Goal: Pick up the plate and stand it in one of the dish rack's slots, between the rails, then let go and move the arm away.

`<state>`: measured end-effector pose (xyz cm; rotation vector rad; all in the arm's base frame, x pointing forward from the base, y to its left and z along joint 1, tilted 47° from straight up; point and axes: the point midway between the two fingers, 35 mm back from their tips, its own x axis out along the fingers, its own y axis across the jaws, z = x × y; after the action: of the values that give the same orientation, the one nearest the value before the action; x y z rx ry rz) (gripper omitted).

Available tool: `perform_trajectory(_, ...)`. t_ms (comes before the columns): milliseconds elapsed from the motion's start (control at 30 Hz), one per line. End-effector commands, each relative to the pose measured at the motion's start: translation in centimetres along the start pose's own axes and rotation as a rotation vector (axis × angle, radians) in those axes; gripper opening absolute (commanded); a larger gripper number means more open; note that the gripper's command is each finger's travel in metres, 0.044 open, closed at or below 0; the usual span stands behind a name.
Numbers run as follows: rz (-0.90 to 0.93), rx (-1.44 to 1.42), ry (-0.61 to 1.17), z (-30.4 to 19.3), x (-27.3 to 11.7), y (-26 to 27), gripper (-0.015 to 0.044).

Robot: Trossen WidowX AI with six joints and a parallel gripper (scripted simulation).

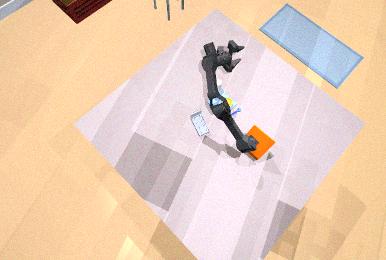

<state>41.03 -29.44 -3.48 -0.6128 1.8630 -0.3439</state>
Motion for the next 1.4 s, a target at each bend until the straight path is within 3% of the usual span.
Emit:
perform_trajectory(0,0.005,-0.002,-0.001,0.0,0.0,0.1,0.04)
perform_trajectory(633,0.6,-0.147,-0.163,-2.7,1.1,12.2,0.04)
perform_trajectory(1367,1.305,-0.114,-0.405,-8.5,-5.3,23.6,0.04)
